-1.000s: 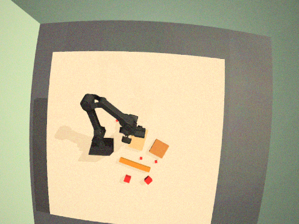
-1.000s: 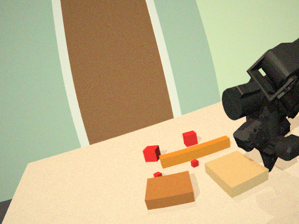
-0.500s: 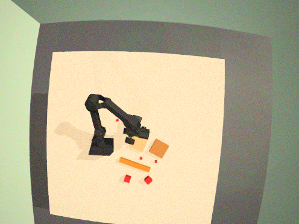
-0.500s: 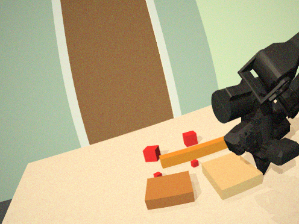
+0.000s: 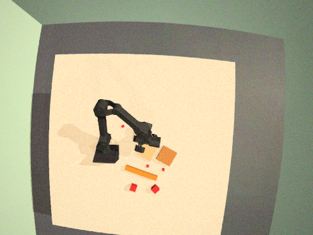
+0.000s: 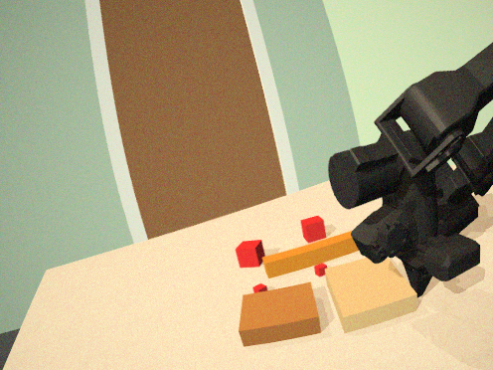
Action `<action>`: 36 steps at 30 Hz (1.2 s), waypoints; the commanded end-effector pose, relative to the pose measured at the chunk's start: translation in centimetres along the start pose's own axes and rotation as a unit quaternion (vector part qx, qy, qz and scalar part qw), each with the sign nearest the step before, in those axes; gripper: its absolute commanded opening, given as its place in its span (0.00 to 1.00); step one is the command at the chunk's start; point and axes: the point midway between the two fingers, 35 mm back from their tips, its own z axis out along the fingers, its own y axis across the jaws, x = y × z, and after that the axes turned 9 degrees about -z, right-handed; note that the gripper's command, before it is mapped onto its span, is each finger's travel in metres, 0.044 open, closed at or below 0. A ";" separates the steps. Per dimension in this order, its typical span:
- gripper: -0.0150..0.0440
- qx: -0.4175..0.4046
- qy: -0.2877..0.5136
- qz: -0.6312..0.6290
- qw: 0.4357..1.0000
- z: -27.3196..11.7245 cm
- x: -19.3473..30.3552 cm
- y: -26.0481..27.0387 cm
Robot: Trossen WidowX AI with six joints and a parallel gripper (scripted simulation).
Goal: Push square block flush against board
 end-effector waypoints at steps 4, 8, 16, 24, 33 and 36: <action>0.25 0.000 -0.001 -0.005 1.000 0.0 -0.5 -0.1; 0.25 0.000 -0.001 -0.005 1.000 0.0 0.0 0.0; 0.25 0.000 -0.001 -0.004 1.000 0.1 1.3 0.3; 0.25 0.001 -0.001 -0.004 1.000 0.2 2.6 0.5; 0.25 0.001 0.000 -0.004 1.000 0.3 4.1 0.6; 0.25 0.002 -0.001 -0.006 1.000 -0.6 3.7 0.5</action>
